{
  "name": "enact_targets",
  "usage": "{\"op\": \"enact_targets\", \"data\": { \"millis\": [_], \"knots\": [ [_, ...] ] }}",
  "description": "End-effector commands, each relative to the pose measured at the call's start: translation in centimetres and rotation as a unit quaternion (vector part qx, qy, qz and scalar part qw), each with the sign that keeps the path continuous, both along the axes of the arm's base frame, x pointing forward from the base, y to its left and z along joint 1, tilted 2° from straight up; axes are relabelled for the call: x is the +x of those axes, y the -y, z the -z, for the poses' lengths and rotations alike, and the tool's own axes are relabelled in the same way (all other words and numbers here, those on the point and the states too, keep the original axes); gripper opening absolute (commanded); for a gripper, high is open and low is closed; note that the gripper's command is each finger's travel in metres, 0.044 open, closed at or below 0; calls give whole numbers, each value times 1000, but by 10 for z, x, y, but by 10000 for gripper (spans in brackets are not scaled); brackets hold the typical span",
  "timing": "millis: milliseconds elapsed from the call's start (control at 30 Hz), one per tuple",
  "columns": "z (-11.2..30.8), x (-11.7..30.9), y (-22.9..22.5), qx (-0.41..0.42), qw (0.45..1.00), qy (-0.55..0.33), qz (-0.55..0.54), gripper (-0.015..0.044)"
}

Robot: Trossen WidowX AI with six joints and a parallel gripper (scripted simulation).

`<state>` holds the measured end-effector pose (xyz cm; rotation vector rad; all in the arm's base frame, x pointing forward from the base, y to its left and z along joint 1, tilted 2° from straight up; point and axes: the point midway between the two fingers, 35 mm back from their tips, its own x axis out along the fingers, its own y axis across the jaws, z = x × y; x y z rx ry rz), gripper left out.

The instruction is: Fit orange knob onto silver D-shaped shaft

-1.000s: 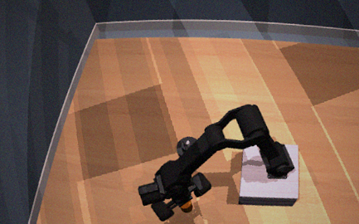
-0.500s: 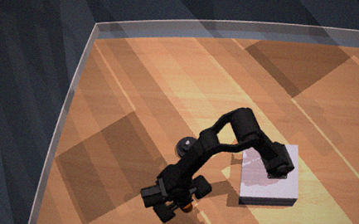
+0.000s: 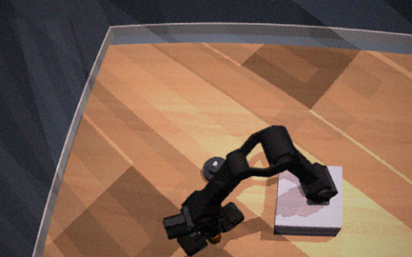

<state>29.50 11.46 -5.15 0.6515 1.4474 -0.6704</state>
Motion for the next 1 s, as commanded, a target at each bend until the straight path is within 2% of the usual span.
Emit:
{"op": "enact_targets", "data": {
  "millis": [0,200,367,400,833,967],
  "knots": [
    [0,0,0,2,1000,-1,-2,177],
    [0,0,0,2,1000,-1,-2,138],
    [-19,4,-2,2,1000,0,-2,6],
    [-27,5,-3,2,1000,0,-2,0],
    [-135,0,-3,2,1000,0,-2,0],
    [-140,-1,-3,2,1000,0,-2,0]
  ]
}}
